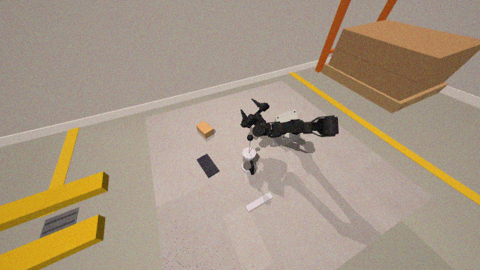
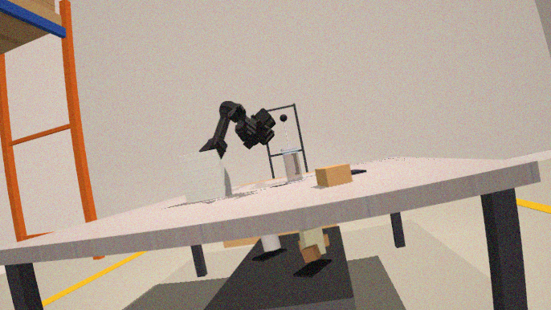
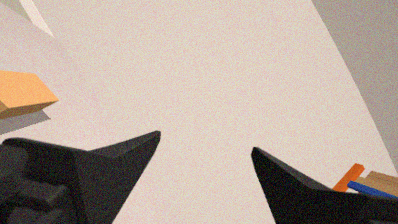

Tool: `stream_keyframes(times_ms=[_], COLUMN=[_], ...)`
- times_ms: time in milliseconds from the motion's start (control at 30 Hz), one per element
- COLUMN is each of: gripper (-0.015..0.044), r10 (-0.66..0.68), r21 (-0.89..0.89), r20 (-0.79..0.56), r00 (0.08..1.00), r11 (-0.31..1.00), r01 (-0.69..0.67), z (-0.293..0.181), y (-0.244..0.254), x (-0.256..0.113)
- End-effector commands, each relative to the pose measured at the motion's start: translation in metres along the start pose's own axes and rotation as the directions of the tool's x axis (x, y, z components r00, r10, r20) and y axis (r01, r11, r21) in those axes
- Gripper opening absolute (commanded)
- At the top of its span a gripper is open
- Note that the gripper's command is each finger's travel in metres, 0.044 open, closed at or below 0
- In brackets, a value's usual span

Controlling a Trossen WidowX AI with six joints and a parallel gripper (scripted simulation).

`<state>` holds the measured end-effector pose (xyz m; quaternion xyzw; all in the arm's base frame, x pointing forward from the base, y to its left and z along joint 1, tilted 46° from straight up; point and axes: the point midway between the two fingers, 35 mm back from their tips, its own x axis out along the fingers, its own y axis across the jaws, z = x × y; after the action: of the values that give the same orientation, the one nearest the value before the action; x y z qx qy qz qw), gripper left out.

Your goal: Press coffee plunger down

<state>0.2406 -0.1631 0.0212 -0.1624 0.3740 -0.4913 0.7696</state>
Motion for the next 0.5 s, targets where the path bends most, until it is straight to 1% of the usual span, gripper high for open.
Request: stream_keyframes(times_ms=[0,100,167,300,367,467], gripper=[0.0440,0.0440,0.0440,0.0440,0.0440,0.0440], r10=[0.028,0.040,0.094,0.302,0.419,0.582], r21=[0.030,0.036,0.025,0.007,0.012,0.037], r20=[-0.032,-0.041,-0.058,-0.121,-0.150,-0.179], r00=[0.999,0.998,0.994,0.946,0.896,0.793], r11=[0.999,0.999,0.995,0.953,0.907,0.809], r01=[-0.027,-0.039,-0.093,-0.303,-0.422,-0.586], z=[0.000,0.001,0.003,0.009,0.014,0.021], y=[-0.003,-0.003,0.002,0.021,0.029,0.038], x=[0.009,0.012,0.015,0.021,0.021,0.016])
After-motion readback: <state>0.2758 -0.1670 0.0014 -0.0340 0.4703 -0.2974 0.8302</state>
